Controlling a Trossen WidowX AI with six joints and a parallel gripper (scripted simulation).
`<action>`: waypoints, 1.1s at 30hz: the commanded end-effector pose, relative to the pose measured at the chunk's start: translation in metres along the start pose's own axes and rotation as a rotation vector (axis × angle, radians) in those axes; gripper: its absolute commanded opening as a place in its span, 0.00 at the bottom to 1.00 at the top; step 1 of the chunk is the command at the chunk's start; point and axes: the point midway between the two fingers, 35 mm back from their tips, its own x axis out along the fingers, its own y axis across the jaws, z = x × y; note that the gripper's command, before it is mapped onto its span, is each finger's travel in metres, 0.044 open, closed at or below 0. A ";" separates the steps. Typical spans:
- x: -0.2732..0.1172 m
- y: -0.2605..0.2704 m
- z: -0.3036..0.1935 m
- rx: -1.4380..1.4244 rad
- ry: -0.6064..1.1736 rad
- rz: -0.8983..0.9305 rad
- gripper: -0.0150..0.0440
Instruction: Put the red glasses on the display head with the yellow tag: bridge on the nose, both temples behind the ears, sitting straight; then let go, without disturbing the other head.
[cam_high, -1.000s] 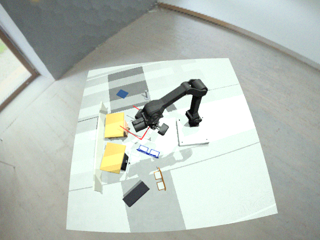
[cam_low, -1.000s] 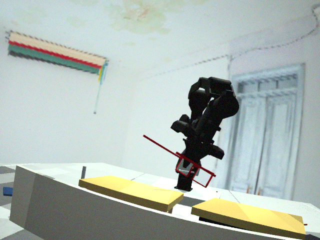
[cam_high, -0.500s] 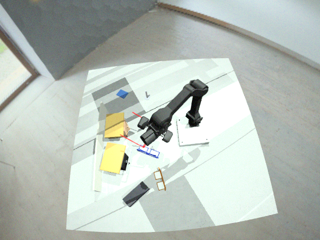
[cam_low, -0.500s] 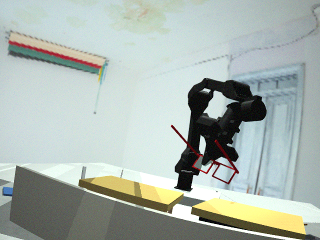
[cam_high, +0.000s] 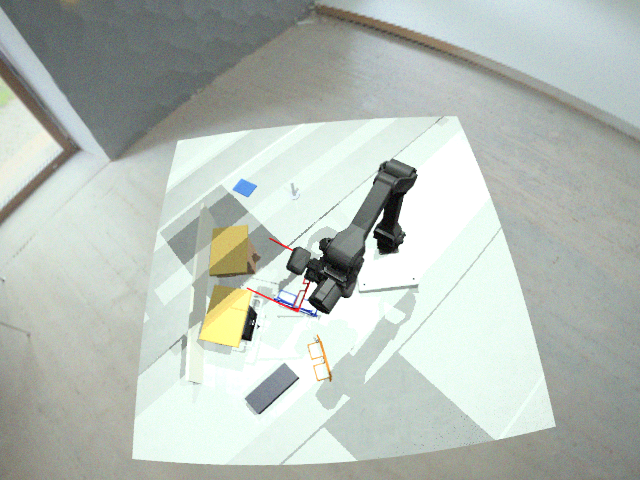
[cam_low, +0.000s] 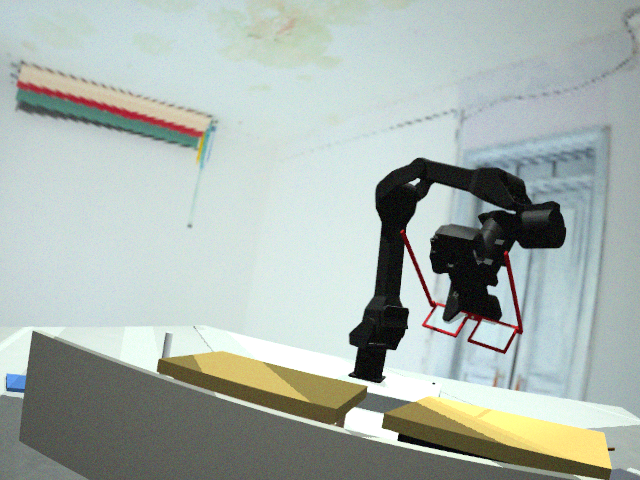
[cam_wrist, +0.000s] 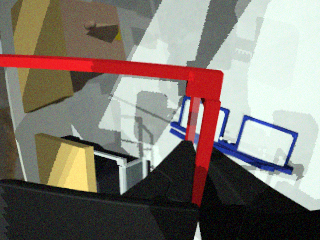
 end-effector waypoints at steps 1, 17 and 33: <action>-0.013 -0.005 -0.008 -0.009 0.036 0.047 0.25; -0.056 -0.030 -0.030 -0.041 0.182 0.177 0.25; -0.051 -0.029 -0.028 -0.046 0.166 0.158 0.25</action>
